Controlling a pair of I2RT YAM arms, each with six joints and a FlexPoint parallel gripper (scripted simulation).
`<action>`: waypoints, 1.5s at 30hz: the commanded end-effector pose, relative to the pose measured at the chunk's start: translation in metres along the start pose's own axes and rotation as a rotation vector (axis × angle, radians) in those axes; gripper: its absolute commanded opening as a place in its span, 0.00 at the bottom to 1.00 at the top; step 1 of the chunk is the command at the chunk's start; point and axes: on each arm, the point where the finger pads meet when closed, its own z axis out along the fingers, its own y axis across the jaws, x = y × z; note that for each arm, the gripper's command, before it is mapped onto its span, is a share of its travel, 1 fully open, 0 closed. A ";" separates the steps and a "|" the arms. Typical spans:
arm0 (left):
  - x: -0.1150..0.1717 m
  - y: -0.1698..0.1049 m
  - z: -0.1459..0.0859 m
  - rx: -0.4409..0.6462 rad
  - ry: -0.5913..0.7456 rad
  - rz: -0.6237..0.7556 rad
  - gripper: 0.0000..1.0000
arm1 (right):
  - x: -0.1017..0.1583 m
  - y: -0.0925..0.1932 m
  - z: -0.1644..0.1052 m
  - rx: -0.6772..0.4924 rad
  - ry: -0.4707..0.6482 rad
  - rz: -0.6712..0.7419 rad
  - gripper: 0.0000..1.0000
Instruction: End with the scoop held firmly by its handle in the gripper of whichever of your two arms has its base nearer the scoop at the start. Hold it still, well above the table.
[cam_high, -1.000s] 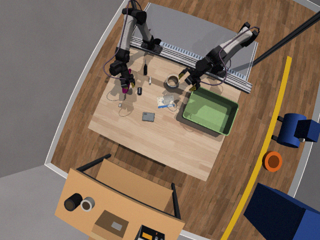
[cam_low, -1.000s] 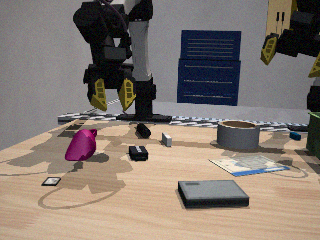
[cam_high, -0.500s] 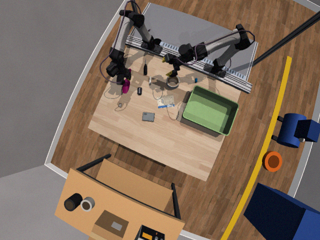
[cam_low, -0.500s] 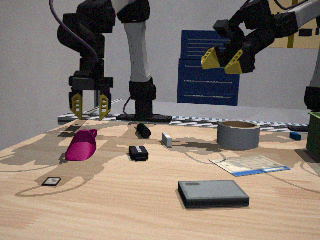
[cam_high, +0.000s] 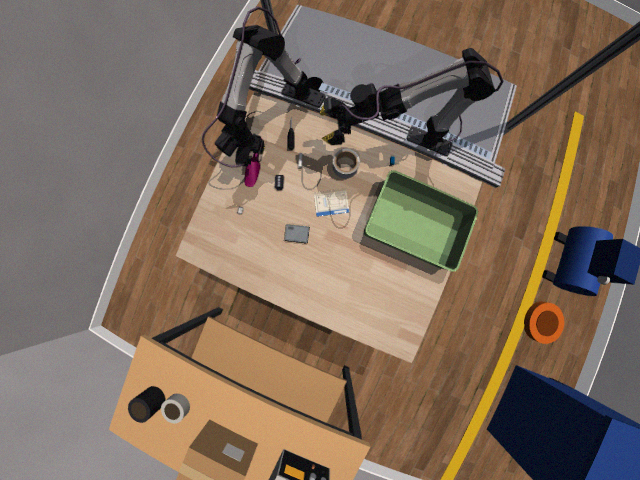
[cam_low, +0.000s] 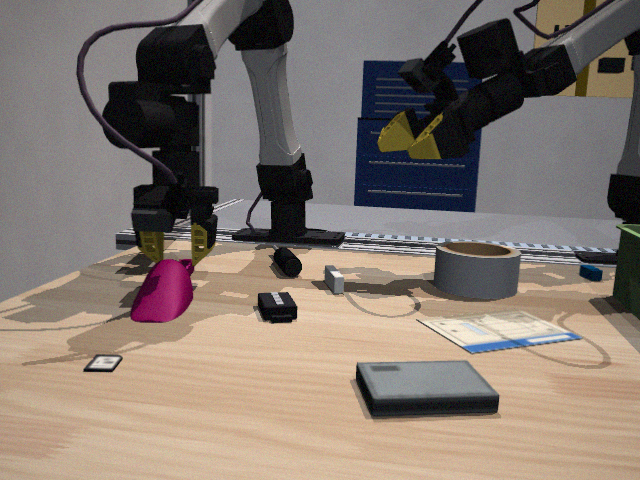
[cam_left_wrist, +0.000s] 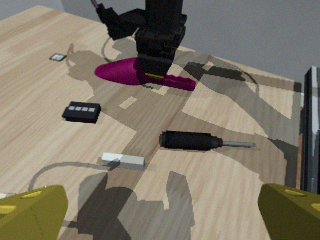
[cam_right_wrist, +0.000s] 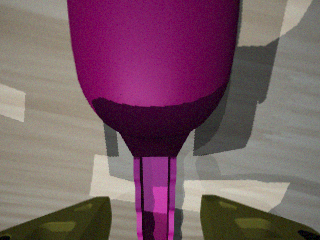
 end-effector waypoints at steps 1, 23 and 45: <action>-0.002 -0.005 0.005 0.002 -0.033 0.010 1.00 | 0.004 0.001 0.011 -0.001 0.018 0.011 0.43; -0.008 -0.009 0.010 -0.012 -0.101 -0.009 1.00 | 0.004 0.000 0.024 0.001 0.013 0.014 0.12; -0.059 -0.010 -0.005 -0.012 -0.244 -0.012 1.00 | 0.000 0.001 -0.063 0.006 0.001 0.013 0.00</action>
